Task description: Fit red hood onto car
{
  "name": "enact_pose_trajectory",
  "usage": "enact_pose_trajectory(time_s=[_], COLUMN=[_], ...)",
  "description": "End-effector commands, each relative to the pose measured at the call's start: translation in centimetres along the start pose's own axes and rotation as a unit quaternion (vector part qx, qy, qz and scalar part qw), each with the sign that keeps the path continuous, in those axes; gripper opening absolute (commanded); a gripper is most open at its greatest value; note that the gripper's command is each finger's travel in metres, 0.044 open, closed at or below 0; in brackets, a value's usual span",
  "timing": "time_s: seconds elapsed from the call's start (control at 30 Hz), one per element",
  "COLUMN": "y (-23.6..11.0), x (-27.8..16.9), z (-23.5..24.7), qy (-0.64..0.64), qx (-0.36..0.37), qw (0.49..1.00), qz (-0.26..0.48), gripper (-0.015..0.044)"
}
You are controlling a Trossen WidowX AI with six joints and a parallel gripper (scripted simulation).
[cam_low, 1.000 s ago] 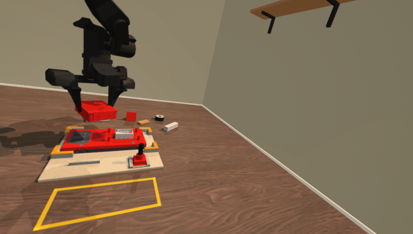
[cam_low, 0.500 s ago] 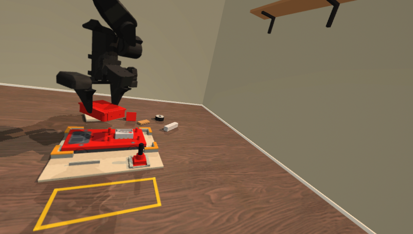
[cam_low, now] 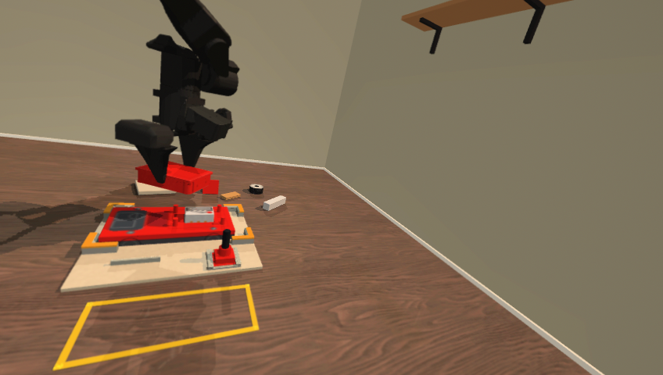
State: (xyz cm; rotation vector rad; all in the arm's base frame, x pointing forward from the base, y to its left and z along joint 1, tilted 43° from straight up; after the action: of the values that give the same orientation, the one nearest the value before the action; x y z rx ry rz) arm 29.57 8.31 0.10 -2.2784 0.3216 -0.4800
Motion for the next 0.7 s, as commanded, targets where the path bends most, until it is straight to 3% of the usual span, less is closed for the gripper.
enact_pose_trajectory(time_s=[0.0, 0.67], y=[-0.2, -0.2], x=[0.6, 2.7], z=[0.2, 1.2], qy=[-0.032, -0.209], qx=[0.002, 0.001], qw=[0.999, 0.978], qz=[-0.003, -0.004], gripper=[0.0000, 0.0000])
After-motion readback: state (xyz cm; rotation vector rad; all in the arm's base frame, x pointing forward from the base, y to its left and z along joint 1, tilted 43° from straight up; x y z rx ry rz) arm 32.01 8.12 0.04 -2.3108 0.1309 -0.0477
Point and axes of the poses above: the point midway between the two fingers, 35 mm back from their tips, its own y axis out along the fingers, its own z axis across the jaws, x = y × z, the point moved 3 cm from there along -y, back along the fingers, and after that the axes turned 11 degrees about -y, right-handed, at the moved point
